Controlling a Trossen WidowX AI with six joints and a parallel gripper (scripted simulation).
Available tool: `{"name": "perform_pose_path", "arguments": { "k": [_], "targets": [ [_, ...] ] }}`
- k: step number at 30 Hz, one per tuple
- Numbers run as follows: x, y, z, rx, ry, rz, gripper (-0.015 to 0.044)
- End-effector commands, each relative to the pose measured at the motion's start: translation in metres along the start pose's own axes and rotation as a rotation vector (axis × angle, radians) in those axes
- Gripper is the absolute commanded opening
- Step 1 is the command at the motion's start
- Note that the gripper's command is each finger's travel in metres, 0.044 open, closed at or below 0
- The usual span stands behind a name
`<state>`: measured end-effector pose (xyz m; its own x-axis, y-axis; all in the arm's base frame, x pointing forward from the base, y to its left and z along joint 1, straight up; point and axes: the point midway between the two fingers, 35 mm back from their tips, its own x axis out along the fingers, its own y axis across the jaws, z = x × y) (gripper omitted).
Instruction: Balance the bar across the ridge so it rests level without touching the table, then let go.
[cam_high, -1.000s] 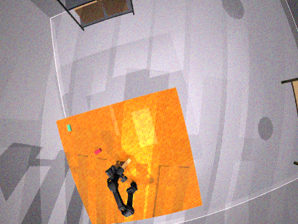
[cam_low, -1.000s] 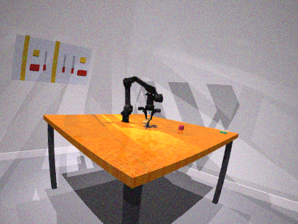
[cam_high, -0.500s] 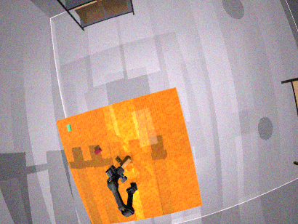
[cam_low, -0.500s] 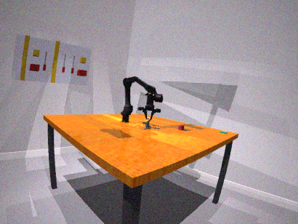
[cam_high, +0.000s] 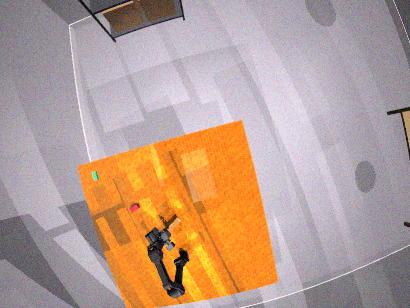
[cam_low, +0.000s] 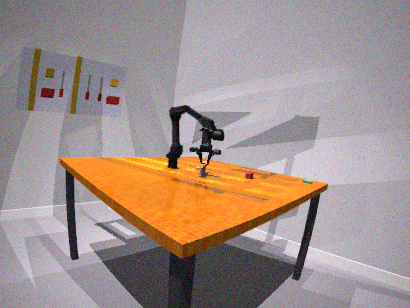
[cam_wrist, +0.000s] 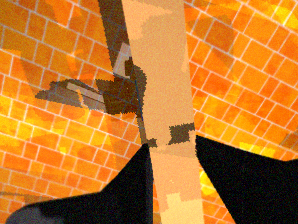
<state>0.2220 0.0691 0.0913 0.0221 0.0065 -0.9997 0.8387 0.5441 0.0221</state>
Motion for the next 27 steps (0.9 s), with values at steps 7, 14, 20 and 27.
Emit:
{"name": "perform_pose_path", "arguments": {
  "k": [7, 14, 20, 27],
  "targets": [
    [0.0021, -0.0001, -0.0002, 0.003, 0.000, 0.000, 0.0000],
    [0.0028, -0.0002, -0.0003, 0.003, 0.000, 0.000, 0.0000],
    [0.0032, -0.0002, -0.0004, 0.003, 0.000, 0.000, 0.0000],
    [0.0038, -0.0003, -0.0005, 0.003, 0.001, 0.000, 0.0000]
  ]
}}
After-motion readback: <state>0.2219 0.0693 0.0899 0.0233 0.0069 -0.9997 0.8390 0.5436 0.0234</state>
